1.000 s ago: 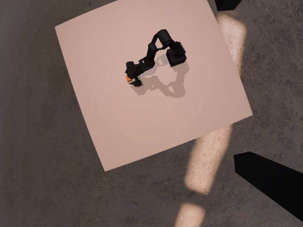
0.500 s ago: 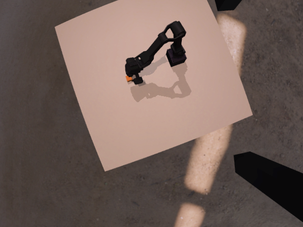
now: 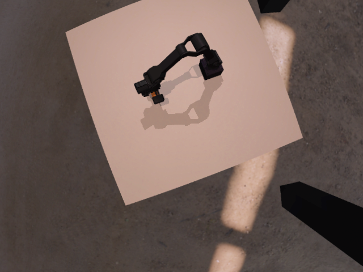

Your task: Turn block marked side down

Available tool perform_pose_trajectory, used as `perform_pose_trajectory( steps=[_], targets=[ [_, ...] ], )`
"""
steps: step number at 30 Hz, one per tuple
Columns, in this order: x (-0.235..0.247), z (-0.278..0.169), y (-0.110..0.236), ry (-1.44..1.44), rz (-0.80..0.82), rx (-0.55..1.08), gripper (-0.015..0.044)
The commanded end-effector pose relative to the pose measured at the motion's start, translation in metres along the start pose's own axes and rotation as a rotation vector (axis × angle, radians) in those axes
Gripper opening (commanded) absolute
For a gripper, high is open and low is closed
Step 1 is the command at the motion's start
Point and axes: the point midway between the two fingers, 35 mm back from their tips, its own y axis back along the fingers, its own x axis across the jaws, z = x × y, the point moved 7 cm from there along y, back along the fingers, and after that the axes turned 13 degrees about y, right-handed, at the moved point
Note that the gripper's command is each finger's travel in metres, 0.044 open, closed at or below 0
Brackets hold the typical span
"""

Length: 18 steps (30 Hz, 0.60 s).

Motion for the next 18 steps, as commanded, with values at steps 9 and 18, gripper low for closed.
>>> perform_pose_trajectory(
  steps=[9, 18],
  targets=[
    [-0.007, 0.023, 0.007, -0.01, 0.051, 0.195, 0.044],
    [-0.005, 0.015, -0.032, -0.01, 0.051, 0.195, 0.044]
  ],
)
